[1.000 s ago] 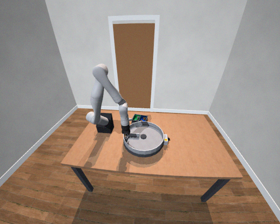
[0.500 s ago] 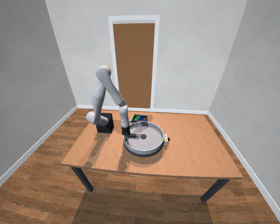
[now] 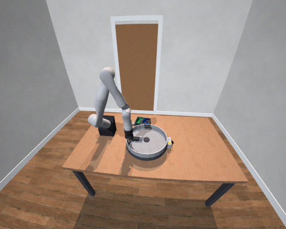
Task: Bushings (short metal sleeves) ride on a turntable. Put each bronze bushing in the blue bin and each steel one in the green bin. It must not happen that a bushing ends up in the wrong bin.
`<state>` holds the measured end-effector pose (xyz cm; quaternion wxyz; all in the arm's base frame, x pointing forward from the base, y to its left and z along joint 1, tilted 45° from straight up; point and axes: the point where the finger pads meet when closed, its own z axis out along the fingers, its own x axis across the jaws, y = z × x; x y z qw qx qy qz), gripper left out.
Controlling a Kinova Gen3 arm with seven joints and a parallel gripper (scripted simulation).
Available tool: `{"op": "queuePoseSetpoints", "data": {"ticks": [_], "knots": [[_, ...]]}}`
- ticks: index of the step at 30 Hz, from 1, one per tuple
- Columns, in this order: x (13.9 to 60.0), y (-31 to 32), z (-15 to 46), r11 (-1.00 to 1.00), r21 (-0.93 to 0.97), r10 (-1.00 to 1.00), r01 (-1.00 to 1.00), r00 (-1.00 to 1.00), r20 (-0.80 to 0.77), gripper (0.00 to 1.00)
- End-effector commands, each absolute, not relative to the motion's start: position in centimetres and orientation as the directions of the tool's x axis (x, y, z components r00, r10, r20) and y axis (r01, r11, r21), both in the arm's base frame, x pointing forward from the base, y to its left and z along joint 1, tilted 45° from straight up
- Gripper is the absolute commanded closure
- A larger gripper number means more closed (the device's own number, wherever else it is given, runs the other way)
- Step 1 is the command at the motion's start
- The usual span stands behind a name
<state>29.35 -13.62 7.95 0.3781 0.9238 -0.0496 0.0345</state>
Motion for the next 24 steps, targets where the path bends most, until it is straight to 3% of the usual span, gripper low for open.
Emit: {"op": "queuePoseSetpoints", "data": {"ticks": [1, 24], "knots": [[29.01, -14.25, 7.63, -0.705, 0.699, -0.076, -0.122, 0.992, 0.096, 0.60], [29.02, -15.22, 6.67, -0.704, 0.699, -0.077, -0.122, 0.992, 0.096, 0.60]]}}
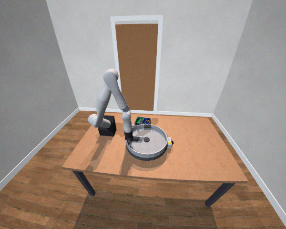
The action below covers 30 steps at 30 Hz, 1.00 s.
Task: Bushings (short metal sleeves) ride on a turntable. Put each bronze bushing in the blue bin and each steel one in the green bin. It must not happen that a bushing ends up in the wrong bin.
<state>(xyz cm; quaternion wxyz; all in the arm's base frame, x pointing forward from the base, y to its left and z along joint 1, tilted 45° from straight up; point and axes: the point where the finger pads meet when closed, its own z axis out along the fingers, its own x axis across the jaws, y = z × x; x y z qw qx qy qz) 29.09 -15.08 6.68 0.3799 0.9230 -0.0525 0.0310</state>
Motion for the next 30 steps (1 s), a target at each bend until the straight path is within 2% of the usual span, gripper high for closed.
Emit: {"op": "queuePoseSetpoints", "data": {"ticks": [1, 7, 8, 30], "knots": [[29.02, -15.22, 6.67, -0.704, 0.699, -0.077, -0.122, 0.992, 0.096, 0.60], [29.02, -15.22, 6.67, -0.704, 0.699, -0.077, -0.122, 0.992, 0.096, 0.60], [29.03, -15.19, 6.67, -0.705, 0.699, -0.076, -0.122, 0.992, 0.097, 1.00], [29.08, -15.23, 6.70, -0.704, 0.699, -0.076, -0.123, 0.992, 0.098, 1.00]]}}
